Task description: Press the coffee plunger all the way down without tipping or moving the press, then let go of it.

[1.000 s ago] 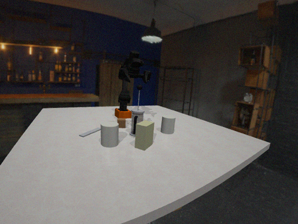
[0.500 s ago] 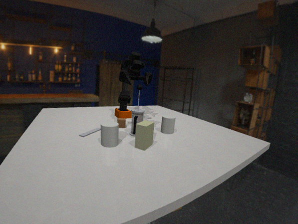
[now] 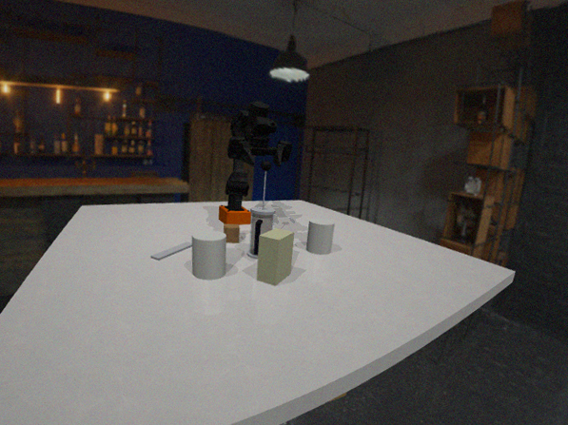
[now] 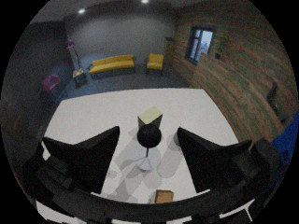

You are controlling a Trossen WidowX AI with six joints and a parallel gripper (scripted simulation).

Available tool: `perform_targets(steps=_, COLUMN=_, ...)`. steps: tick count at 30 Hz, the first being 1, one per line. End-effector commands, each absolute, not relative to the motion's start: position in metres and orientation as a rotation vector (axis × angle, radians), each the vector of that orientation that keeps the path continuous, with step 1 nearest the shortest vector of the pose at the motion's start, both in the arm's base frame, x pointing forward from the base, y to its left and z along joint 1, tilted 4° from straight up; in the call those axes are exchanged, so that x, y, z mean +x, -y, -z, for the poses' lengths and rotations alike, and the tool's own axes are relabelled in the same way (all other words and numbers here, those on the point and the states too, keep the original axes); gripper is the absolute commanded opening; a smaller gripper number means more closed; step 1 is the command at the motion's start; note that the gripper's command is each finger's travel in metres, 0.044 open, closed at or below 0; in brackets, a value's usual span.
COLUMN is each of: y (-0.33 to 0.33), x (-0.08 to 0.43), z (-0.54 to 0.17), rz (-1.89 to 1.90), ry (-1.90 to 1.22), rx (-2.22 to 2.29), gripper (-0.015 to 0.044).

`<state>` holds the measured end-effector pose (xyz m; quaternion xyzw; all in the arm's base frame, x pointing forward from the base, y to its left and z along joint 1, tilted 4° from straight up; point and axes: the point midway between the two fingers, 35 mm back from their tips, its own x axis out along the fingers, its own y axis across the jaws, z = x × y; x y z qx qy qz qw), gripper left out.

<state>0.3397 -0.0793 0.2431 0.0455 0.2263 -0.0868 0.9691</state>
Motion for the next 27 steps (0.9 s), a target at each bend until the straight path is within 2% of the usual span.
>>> perform_targets(steps=1, y=0.080, x=0.340, z=-0.243, rz=0.179, ry=-0.456, rx=0.094, gripper=0.0256)
perform_targets(steps=6, y=0.080, x=0.340, z=-0.243, rz=0.179, ry=-0.456, rx=0.094, gripper=0.0125)
perform_targets(steps=7, y=0.080, x=0.340, z=-0.243, rz=0.179, ry=-0.456, rx=0.094, gripper=0.0117)
perform_targets(steps=27, y=0.080, x=0.344, z=-0.229, rz=0.179, ry=-0.456, rx=0.094, gripper=0.0117)
